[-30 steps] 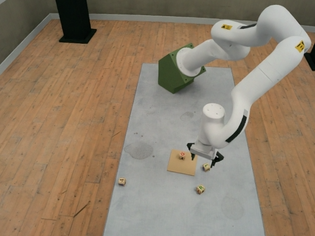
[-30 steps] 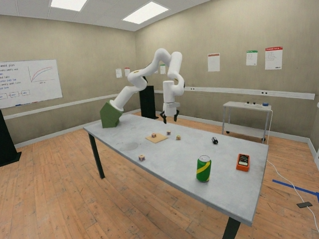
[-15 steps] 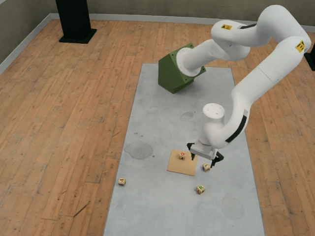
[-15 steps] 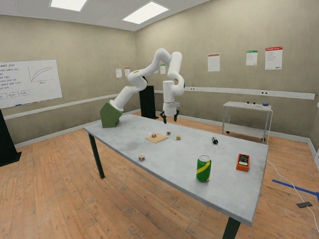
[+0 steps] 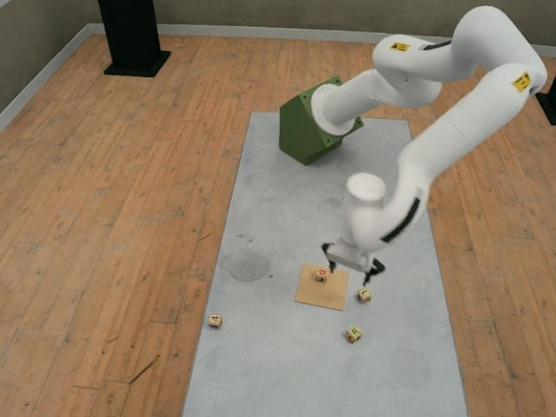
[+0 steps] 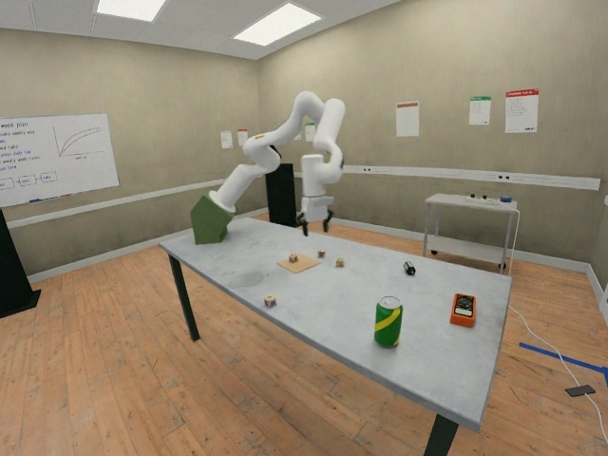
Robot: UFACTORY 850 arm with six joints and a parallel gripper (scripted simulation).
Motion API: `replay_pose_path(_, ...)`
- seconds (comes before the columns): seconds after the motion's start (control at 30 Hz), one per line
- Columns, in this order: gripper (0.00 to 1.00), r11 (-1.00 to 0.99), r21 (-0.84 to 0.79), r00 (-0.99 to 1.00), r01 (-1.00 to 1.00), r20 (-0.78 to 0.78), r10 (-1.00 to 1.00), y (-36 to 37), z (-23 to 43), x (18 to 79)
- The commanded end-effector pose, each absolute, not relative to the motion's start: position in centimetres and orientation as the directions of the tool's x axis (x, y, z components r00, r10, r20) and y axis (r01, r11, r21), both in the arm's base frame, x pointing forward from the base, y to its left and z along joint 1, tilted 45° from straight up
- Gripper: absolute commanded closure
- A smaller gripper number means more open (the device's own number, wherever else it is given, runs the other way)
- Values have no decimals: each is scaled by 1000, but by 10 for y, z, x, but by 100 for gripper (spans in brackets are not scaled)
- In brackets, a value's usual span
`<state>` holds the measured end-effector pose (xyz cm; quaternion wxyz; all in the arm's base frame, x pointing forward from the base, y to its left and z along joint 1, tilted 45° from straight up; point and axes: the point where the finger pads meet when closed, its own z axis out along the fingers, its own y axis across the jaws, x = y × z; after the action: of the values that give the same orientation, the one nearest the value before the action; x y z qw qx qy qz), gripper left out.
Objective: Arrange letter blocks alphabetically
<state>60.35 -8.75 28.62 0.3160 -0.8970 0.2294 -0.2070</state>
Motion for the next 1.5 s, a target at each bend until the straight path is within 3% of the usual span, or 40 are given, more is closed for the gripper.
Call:
replay_pose_path(0.0, 0, -694, -665, 808, -275, 231, -542, -102, 248, 561)
replay_pose_path(0.13, 0, -694, -665, 808, -275, 231, -542, -102, 245, 558)
replay_pose_path(0.2, 0, -694, -666, 806, -275, 233, -543, -109, 213, 518)
replay_pose_path(0.43, 0, -694, -664, 803, -278, 236, -547, -111, 186, 477)
replay_pose_path(1.47, 0, -694, -664, 803, -278, 236, -547, -111, 185, 477)
